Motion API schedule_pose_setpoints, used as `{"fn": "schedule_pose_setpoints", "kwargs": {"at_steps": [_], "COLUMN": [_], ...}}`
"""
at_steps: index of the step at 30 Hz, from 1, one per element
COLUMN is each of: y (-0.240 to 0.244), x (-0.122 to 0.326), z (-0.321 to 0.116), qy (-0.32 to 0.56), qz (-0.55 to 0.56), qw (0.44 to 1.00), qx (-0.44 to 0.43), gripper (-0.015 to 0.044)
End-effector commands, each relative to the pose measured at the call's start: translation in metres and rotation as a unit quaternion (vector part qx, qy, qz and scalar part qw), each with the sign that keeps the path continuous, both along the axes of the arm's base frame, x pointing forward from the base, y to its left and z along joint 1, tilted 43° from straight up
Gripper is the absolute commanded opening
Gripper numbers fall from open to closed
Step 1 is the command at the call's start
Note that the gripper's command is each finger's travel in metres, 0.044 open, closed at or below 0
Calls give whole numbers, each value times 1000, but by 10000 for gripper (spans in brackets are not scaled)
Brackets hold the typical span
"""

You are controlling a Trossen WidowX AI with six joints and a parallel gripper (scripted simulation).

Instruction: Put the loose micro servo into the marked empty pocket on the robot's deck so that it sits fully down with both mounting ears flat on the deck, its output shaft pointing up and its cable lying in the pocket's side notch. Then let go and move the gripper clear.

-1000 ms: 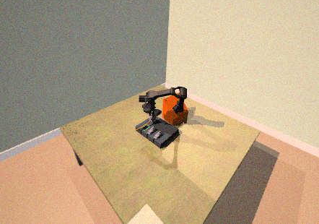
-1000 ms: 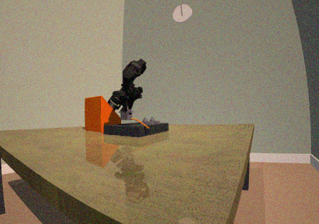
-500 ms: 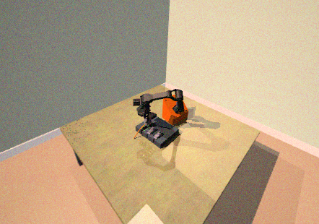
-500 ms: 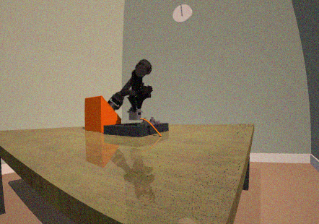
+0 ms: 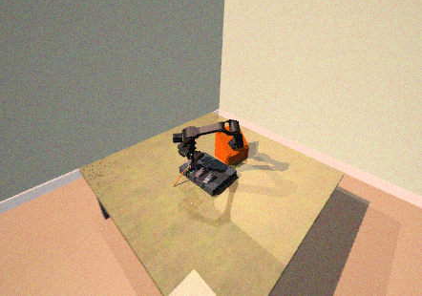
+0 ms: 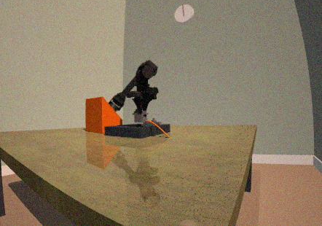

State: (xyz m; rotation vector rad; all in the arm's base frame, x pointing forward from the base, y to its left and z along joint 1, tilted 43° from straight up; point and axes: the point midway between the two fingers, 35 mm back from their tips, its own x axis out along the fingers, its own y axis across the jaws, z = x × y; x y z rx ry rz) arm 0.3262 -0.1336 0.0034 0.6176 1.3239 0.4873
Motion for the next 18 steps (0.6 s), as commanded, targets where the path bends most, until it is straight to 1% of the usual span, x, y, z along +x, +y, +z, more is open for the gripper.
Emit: {"fn": "schedule_pose_setpoints", "kwargs": {"at_steps": [1, 18], "y": [4, 10], "x": [1, 3], "z": [-5, -11], "qy": [2, 2], "qz": [-3, -3], "qw": [1000, 1000], "qx": [2, 3], "gripper": [0, 0]}}
